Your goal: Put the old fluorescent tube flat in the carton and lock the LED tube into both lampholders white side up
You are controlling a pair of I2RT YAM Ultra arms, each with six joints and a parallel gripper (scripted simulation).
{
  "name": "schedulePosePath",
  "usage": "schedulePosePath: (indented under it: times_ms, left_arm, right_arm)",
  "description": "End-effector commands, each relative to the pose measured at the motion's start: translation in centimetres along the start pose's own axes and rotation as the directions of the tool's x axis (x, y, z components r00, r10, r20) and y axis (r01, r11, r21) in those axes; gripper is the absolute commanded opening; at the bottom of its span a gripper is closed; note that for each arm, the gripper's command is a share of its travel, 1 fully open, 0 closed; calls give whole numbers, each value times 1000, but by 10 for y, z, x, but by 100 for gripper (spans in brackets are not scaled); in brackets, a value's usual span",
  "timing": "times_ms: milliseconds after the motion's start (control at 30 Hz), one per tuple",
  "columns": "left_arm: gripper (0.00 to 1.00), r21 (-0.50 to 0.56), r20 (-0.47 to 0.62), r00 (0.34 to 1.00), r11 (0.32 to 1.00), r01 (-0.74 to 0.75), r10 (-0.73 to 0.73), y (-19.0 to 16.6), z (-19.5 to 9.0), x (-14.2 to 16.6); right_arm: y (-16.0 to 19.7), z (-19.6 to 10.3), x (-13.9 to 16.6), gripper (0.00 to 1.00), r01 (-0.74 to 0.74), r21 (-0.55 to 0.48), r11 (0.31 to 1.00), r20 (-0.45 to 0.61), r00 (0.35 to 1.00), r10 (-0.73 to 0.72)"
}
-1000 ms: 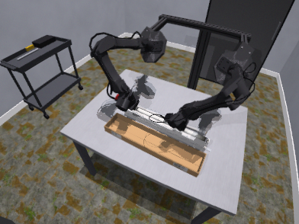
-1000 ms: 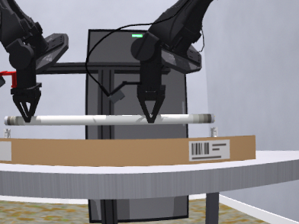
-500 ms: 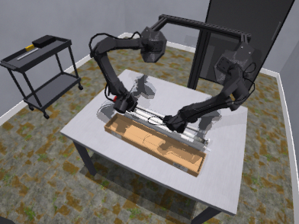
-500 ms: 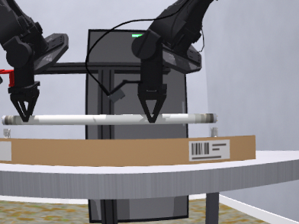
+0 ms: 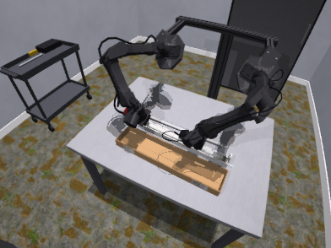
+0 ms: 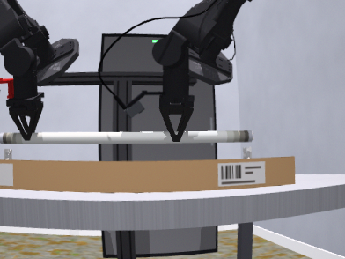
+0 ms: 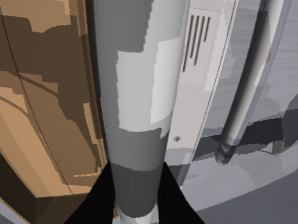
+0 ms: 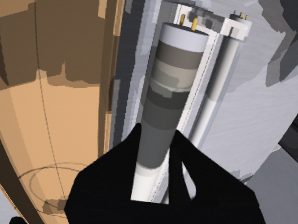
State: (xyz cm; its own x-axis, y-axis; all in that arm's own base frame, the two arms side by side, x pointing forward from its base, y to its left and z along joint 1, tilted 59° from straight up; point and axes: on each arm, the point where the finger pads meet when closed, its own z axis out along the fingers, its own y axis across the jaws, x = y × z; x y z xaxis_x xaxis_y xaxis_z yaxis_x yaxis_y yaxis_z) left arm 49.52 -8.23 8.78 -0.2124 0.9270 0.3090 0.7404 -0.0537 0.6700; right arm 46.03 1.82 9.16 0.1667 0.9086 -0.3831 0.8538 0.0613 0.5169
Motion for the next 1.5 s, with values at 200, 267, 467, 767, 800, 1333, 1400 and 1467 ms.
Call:
schedulePosePath:
  times_ms: [200, 267, 467, 767, 800, 1333, 1400, 1467]
  left_arm:
    - [11, 17, 43, 998, 999, -36, 35, 10, -9, -16]
    - [11, -9, 50, 999, 1000, -16, 17, 19, -15, -14]
    - [11, 13, 44, 999, 999, -31, 30, 22, -14, -14]
    - [11, 19, 44, 998, 999, -36, 36, 36, -16, -16]
    - [11, -7, 50, 999, 1000, -16, 17, 44, -21, -15]
    - [11, 13, 45, 999, 999, -29, 29, 44, -17, -17]
    - [11, -15, 53, 999, 1000, -9, 10, 54, -26, -14]
    - [11, 7, 45, 999, 1000, -22, 22, 49, -20, -15]
  right_arm:
    - [10, -9, 11, 11, 34, 12, 999, -10, 999, -34]
    - [15, -9, 12, 11, 22, -4, 1000, -15, 1000, -22]
    - [19, -13, 12, 11, 29, 16, 999, -17, 999, -29]
    - [35, -20, 10, 11, 31, 13, 999, -2, 1000, -31]
    - [40, -19, 12, 11, 18, -7, 1000, -11, 1000, -18]
    - [44, -23, 11, 11, 36, 9, 999, -13, 999, -36]
    - [48, -25, 11, 11, 20, -10, 1000, -17, 1000, -20]
    - [45, -22, 9, 11, 29, 11, 1000, -8, 1000, -29]
